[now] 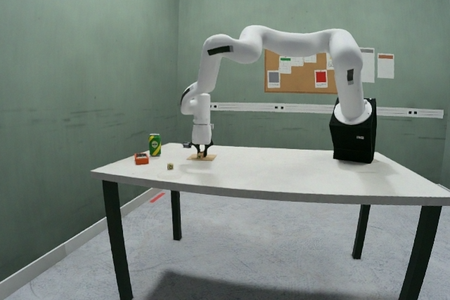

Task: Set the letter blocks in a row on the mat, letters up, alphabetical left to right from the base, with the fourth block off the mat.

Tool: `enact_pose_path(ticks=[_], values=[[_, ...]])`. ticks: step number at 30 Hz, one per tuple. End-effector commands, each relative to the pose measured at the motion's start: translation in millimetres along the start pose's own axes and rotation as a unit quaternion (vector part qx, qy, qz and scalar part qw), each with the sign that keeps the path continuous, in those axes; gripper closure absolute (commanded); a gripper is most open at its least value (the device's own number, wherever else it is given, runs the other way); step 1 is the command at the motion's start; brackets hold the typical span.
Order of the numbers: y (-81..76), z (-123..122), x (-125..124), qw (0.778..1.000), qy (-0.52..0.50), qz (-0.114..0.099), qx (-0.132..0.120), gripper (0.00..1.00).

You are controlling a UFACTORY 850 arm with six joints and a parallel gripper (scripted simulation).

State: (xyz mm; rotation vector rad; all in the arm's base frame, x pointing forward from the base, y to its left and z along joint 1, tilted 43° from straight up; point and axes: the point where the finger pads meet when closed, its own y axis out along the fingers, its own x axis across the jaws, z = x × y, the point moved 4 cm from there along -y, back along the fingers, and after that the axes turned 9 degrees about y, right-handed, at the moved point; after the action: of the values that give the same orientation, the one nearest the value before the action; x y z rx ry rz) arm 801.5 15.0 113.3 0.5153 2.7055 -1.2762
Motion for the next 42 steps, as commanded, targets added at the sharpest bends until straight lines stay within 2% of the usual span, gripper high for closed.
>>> enact_pose_path(ticks=[1,19,20,22,23,25,26,28,29,33,34,42], values=[[-1.1,-0.2,-1.1,1.000,0.000,0.001,0.000,0.77],[-1.1,-0.2,-1.1,1.000,0.000,0.001,0.000,0.77],[-1.1,-0.2,-1.1,1.000,0.000,0.001,0.000,0.73],[-1.1,-0.2,-1.1,1.000,0.000,0.001,0.000,0.73],[-1.1,-0.2,-1.1,1.000,0.000,0.001,0.000,0.69],[-1.1,-0.2,-1.1,1.000,0.000,0.001,0.000,0.69],[-1.1,-0.2,-1.1,1.000,0.000,0.001,0.000,0.65],[-1.1,-0.2,-1.1,1.000,0.000,0.001,0.000,0.65],[-1.1,-0.2,-1.1,1.000,0.000,0.001,0.000,0.61],[-1.1,-0.2,-1.1,1.000,0.000,0.001,0.000,0.61],[-1.1,-0.2,-1.1,1.000,0.000,0.001,0.000,0.57],[-1.1,-0.2,-1.1,1.000,0.000,0.001,0.000,0.57]])
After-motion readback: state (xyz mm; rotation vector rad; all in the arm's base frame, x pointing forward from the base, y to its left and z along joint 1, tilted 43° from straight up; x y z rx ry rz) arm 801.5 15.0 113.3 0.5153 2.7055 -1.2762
